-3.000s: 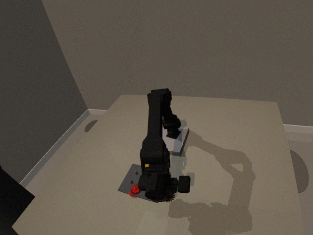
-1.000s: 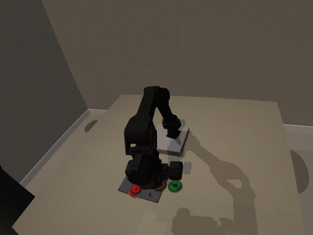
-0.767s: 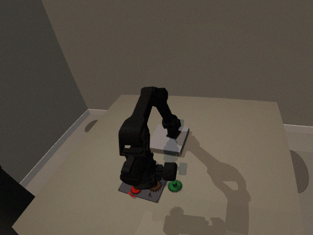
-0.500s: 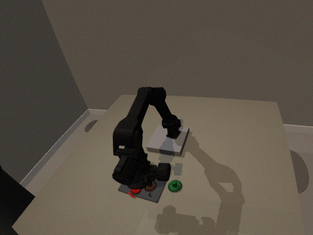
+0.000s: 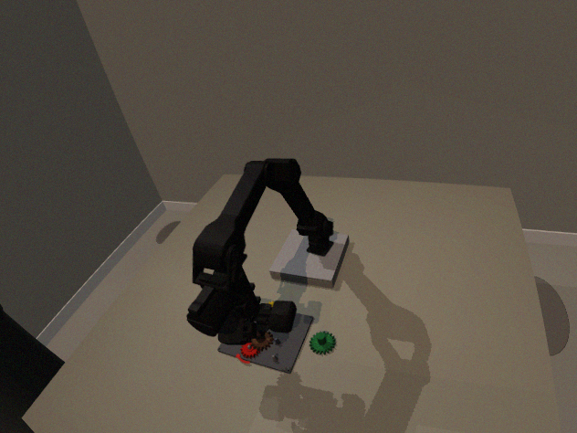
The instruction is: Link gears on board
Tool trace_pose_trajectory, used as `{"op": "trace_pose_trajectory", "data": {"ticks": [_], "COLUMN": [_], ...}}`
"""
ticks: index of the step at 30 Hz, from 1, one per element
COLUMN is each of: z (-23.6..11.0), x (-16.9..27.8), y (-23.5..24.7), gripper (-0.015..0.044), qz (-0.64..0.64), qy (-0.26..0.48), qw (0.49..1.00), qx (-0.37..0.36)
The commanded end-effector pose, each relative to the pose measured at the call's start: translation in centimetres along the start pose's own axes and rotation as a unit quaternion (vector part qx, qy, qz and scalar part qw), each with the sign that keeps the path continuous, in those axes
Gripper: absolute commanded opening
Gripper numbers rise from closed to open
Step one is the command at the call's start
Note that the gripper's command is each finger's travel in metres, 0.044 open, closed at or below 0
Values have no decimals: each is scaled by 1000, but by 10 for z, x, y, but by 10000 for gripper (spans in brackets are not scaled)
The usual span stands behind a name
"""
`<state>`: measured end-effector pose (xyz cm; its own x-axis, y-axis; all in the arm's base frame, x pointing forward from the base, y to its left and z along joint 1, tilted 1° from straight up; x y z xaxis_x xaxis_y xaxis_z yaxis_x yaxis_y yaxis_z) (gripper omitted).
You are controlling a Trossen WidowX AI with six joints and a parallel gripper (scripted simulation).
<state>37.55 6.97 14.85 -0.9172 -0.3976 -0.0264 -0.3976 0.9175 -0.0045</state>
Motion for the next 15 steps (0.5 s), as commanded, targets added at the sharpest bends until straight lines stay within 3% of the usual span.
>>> {"op": "trace_pose_trajectory", "data": {"ticks": [1, 15], "z": [3, 19], "x": [4, 23], "y": [-11, -47], "gripper": [0, 0], "qz": [-1, -8], "qy": [-2, 0], "qw": [1000, 1000], "qx": [3, 5]}}
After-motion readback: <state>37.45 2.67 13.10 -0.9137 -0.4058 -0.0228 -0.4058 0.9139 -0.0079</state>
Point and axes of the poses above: the point midway between the two fingers, 35 mm back from their tips, its own z axis out along the fingers, its own y axis across the jaws, x = y × z, the point moved 1 cm from there along -z, back along the fingers, and after that the axes turned 3 degrees about -z, right-handed, at the moved point
